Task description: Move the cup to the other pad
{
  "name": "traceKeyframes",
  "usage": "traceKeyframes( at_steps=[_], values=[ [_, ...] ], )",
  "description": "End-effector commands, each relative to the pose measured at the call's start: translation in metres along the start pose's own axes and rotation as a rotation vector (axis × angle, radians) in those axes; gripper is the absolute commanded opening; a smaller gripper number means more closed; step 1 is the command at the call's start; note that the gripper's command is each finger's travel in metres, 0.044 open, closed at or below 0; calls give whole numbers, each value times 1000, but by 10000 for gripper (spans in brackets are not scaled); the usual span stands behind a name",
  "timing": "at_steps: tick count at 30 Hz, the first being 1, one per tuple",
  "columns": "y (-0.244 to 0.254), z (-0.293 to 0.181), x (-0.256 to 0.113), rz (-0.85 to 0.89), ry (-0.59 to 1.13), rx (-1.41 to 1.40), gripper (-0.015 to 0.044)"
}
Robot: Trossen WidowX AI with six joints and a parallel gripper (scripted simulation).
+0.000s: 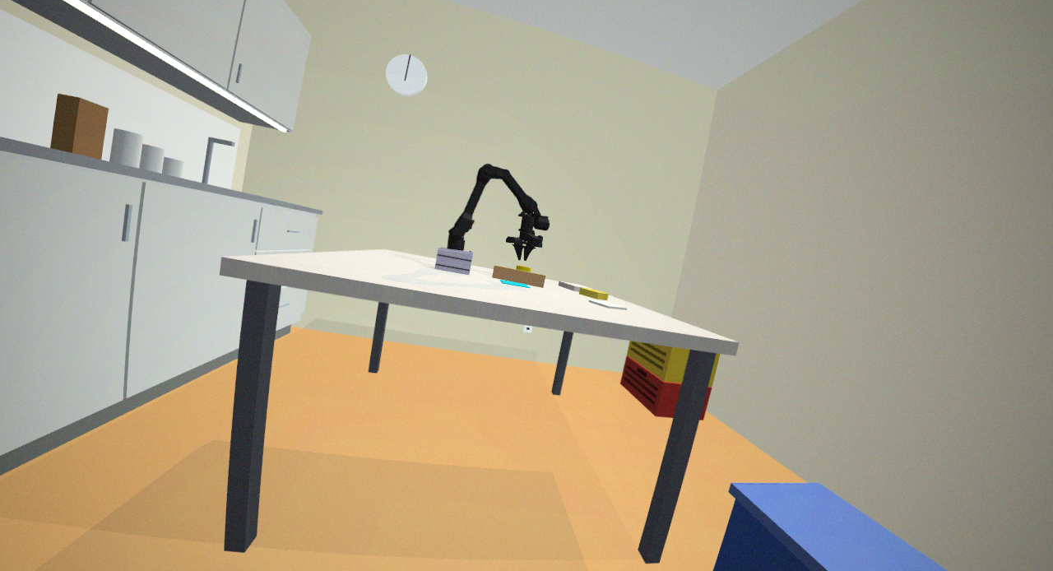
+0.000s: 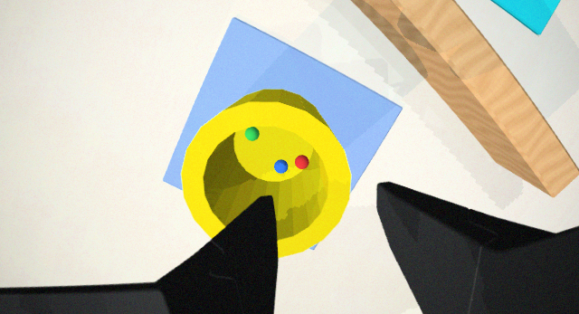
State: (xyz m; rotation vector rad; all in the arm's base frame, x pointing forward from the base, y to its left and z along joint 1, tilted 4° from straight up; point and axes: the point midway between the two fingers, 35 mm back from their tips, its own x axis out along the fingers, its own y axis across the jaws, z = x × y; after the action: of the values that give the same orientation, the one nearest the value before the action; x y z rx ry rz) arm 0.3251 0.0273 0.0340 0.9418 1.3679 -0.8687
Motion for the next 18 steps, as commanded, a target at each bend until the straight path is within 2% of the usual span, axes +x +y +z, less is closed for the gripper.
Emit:
traceKeyframes(
  at_steps=[1, 18],
  values=[
    [-3, -4, 3, -54, 23, 57, 167],
    [-6, -6, 20, -55, 24, 57, 167]
  ],
)
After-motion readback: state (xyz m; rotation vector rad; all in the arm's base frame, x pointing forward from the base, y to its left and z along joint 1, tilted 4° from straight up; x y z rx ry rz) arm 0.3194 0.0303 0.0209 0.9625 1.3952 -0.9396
